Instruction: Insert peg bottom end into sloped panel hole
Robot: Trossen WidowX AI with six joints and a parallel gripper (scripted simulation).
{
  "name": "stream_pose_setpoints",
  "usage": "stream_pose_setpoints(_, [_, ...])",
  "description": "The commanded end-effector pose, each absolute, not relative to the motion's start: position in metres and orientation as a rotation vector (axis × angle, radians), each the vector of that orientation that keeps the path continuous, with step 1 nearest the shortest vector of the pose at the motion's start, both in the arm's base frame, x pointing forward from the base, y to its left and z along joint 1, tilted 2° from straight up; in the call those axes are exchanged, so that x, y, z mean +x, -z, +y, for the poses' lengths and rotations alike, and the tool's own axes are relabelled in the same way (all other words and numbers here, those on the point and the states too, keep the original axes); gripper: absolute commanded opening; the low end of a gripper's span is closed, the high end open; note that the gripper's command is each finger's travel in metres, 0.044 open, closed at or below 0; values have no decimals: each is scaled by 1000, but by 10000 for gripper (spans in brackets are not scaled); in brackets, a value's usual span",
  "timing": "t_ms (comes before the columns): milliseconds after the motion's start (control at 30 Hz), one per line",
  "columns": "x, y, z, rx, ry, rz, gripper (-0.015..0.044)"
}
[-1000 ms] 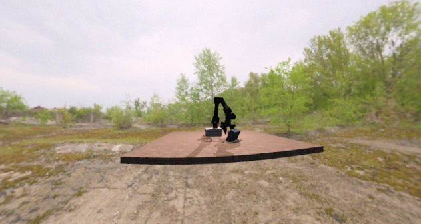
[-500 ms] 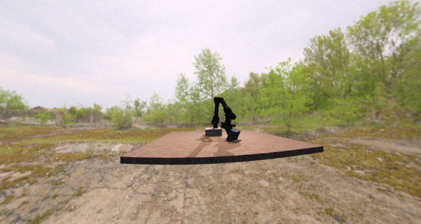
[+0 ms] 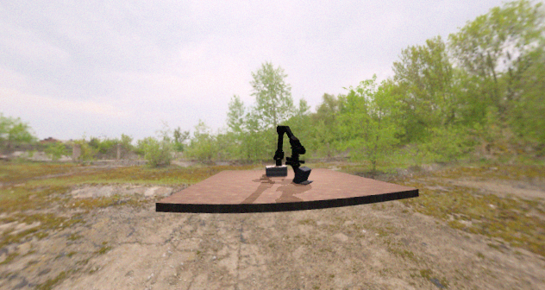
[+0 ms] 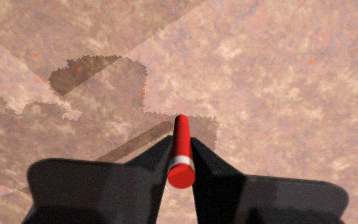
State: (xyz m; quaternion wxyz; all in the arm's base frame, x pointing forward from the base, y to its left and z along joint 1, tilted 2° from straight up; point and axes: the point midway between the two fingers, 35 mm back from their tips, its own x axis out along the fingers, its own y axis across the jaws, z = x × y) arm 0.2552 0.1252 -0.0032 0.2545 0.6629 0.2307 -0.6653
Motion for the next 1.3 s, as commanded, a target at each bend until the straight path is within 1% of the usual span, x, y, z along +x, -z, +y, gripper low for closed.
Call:
stream_pose_setpoints(0, [260,-18,128,1825,1785,626,0])
stream_pose_setpoints(367, [253,-68,129,1820,1784,623,0])
stream_pose_setpoints(1267, [267,-54,122,1942,1799,753,0])
